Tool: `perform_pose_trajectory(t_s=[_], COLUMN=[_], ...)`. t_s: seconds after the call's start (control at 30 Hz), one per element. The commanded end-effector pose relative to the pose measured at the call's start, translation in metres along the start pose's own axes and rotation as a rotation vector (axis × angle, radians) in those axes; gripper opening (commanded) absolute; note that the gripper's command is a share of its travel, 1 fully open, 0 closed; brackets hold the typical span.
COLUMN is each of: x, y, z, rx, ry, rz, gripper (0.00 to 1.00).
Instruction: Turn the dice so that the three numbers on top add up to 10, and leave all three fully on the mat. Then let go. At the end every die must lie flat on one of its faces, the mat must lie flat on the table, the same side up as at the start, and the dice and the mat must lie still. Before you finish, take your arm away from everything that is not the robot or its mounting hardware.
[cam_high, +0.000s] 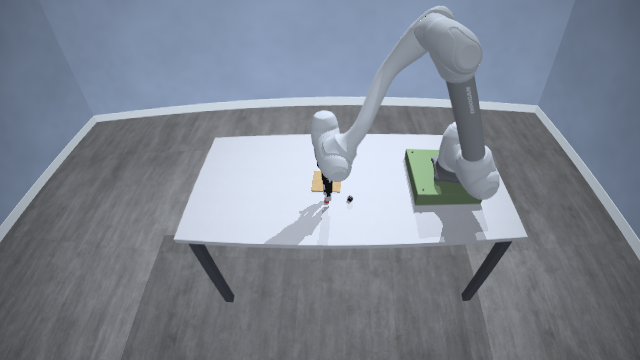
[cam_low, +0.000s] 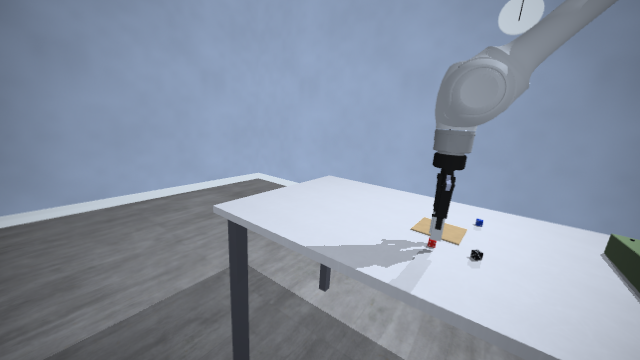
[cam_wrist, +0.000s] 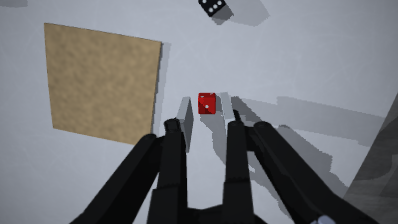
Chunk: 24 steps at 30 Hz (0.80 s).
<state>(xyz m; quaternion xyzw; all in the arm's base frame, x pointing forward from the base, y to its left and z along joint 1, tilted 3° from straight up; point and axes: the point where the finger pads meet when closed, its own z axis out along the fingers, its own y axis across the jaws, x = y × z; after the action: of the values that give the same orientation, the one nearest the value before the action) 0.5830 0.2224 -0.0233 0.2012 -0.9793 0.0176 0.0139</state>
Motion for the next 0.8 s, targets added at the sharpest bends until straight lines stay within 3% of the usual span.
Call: perform_pose_trajectory(t_s=[0.0,0.77], x=[0.0,0.0], y=[0.0,0.0001], z=[-0.0001,0.0083], rx=[0.0,0.0], ry=[0.0,0.0], rz=[0.0,0.0], gripper=[0.21,0.21])
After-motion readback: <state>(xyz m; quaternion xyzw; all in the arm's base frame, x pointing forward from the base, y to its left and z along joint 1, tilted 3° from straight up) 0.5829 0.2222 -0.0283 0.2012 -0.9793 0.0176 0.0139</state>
